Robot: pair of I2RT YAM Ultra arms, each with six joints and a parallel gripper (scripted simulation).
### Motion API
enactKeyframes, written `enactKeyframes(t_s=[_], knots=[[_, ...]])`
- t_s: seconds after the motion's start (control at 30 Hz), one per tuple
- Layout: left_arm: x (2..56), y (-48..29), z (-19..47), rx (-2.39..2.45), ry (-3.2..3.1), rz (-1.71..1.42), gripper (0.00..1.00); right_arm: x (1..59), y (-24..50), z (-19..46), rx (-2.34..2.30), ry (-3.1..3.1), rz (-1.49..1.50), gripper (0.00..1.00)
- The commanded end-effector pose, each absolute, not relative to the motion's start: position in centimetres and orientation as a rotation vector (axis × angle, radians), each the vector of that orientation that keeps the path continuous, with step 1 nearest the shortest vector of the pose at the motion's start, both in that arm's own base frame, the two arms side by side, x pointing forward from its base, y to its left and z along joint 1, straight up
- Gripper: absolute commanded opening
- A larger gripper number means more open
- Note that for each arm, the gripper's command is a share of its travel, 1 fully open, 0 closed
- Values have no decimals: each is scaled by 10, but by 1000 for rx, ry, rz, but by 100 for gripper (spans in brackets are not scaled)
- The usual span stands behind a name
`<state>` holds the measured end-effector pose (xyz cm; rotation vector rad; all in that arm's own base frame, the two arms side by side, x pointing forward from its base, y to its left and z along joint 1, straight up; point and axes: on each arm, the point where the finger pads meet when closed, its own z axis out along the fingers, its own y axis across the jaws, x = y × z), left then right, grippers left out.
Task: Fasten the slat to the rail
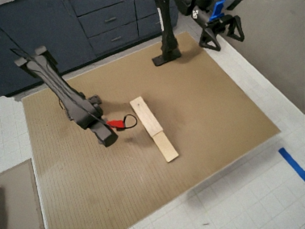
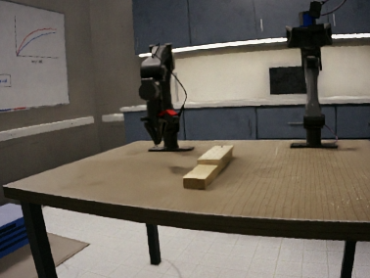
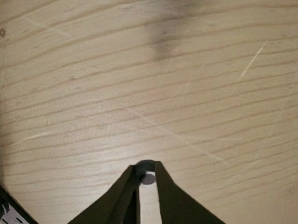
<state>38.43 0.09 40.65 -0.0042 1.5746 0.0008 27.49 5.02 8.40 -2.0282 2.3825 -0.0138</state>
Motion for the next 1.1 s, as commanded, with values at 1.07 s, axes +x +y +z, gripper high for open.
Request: enactKeyframes(t_s=[1.07], knots=[[381,1,412,0,1559,0,100,241,201,94,-2927,1119,-7,12]])
